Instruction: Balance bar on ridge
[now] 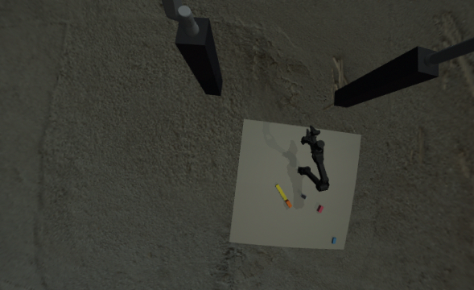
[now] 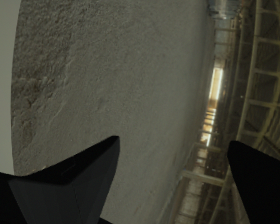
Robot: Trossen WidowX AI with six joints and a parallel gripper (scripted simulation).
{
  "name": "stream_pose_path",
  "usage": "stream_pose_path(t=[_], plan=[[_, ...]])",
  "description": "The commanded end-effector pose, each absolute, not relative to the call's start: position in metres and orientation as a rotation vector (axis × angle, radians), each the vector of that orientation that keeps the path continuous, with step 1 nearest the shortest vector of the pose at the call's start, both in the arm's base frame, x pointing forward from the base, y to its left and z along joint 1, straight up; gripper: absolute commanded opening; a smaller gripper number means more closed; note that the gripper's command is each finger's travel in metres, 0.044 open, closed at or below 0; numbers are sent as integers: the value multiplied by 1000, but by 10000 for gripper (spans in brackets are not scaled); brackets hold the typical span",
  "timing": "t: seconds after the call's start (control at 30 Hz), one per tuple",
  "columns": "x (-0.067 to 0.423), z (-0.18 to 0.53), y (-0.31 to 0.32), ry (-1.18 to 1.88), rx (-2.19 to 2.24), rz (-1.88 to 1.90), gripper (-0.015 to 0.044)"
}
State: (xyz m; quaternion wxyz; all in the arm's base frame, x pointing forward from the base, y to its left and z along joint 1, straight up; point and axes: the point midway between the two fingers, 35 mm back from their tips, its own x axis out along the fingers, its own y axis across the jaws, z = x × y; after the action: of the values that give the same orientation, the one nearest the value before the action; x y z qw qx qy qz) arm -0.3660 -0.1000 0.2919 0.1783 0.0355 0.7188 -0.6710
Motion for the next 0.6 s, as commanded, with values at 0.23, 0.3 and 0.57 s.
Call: stream_pose_path(t=[0.23,0.3,0.57], plan=[[-348,284,-156,1811,57,-1930,315],[-344,282,-166,1795,43,-1917,315],[-328,274,-198,1658,45,-1919,315]])
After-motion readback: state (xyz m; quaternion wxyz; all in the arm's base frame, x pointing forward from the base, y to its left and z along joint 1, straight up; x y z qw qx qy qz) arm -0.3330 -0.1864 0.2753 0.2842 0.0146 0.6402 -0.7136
